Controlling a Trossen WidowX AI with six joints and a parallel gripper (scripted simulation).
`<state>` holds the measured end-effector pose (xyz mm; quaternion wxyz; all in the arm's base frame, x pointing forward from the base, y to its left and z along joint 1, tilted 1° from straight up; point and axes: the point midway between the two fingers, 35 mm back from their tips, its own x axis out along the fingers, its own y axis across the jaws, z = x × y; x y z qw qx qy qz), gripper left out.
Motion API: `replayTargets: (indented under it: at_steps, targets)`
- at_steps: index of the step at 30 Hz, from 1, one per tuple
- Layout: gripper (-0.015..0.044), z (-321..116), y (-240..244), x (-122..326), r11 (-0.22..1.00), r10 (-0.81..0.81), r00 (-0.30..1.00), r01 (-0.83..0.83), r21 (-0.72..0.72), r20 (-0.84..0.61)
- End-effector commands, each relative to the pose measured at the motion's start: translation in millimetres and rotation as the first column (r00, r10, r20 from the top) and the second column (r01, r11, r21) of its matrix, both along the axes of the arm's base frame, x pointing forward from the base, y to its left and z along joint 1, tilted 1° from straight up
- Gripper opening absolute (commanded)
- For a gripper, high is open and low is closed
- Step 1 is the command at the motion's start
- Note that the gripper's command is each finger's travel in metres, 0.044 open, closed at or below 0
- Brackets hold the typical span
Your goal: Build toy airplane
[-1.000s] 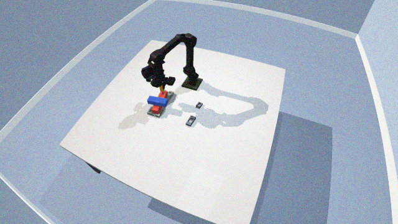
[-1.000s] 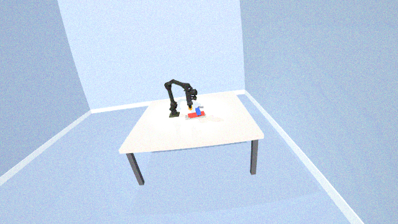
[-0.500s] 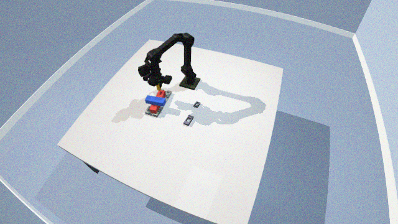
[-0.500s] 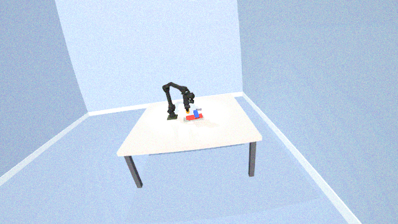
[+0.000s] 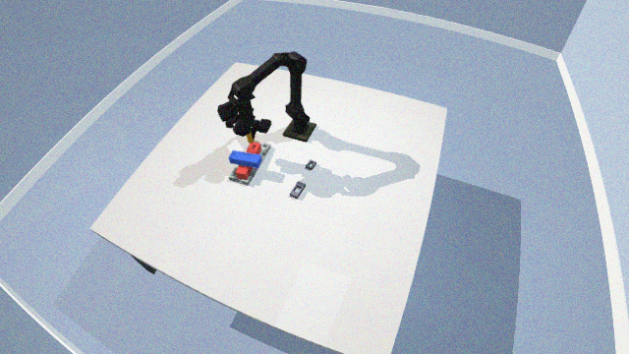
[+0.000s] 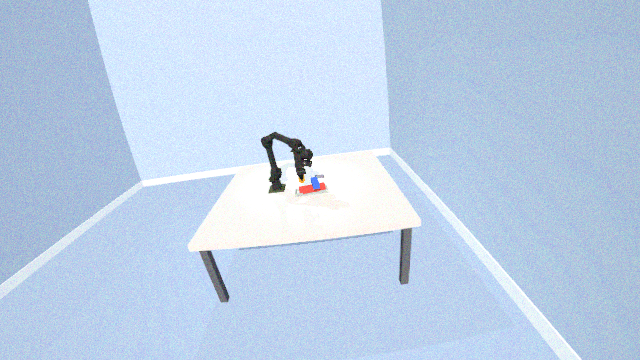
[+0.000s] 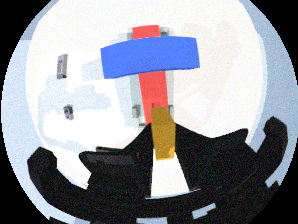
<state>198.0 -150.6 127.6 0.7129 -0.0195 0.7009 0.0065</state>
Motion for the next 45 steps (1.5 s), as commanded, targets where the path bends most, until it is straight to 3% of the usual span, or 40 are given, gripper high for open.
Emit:
replayTargets:
  at_steps: [1,28,32,34,37,45]
  targets:
    - [0.0066,-4,-1,0,1.000,0.006,1.000,-0.006,-0.002,-0.004]
    - [0.0078,-38,-2,1,1.000,0.000,1.000,0.000,-0.001,0.002]
    - [0.0051,-38,-2,1,1.000,0.000,1.000,0.000,-0.001,0.002]
    - [0.0000,-38,-2,1,1.000,0.000,1.000,0.000,-0.001,0.002]
    - [0.0000,-38,-2,1,1.000,0.000,1.000,0.000,-0.001,0.002]
    - [0.0210,-38,-2,1,1.000,0.000,1.000,0.000,-0.001,0.002]
